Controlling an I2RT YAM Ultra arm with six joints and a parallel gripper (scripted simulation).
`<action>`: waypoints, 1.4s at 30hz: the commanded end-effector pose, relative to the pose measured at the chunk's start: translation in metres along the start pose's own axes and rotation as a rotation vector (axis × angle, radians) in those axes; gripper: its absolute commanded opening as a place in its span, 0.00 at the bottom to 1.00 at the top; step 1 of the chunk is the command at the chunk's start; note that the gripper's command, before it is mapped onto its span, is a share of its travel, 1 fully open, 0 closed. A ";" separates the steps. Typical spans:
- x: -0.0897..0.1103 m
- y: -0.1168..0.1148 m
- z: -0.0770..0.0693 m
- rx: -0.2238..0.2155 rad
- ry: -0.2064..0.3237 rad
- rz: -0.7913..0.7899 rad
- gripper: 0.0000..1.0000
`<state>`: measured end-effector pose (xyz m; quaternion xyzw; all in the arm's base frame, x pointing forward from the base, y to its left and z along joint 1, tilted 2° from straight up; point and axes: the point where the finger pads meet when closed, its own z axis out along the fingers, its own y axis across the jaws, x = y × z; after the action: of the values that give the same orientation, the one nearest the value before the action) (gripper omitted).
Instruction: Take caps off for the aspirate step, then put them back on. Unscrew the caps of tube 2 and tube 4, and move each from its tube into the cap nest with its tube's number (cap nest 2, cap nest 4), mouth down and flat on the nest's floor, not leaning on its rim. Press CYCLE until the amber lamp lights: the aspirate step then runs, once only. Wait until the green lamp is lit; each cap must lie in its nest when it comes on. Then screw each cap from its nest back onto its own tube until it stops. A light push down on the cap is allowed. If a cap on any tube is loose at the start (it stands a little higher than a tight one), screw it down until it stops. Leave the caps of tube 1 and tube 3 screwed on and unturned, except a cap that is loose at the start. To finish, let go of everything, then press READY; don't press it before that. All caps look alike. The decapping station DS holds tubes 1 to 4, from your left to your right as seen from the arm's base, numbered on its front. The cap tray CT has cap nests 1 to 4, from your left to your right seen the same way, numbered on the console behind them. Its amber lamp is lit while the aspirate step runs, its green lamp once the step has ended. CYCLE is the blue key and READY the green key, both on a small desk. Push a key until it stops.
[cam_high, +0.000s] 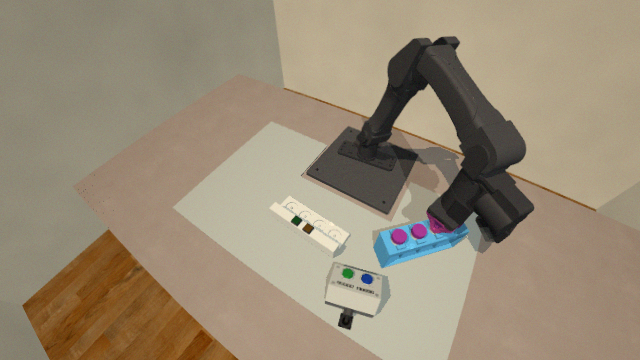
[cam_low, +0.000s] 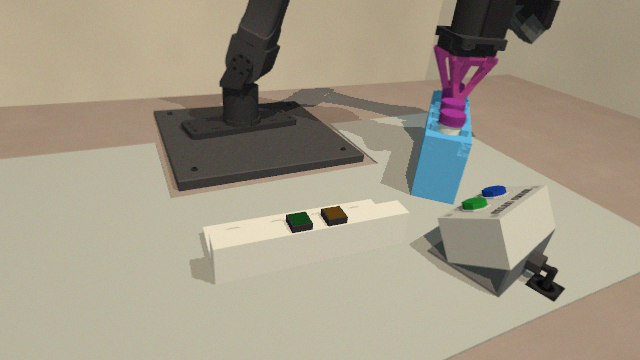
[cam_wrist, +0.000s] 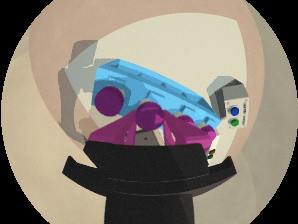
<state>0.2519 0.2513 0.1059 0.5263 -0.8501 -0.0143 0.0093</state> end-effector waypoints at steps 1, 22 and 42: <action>-0.001 0.000 -0.004 0.005 -0.008 -0.261 0.00; -0.001 0.000 -0.004 0.008 -0.005 -1.111 0.00; -0.001 0.000 -0.004 0.009 -0.004 -1.402 0.49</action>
<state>0.2517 0.2510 0.1062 0.9487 -0.3156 -0.0171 -0.0009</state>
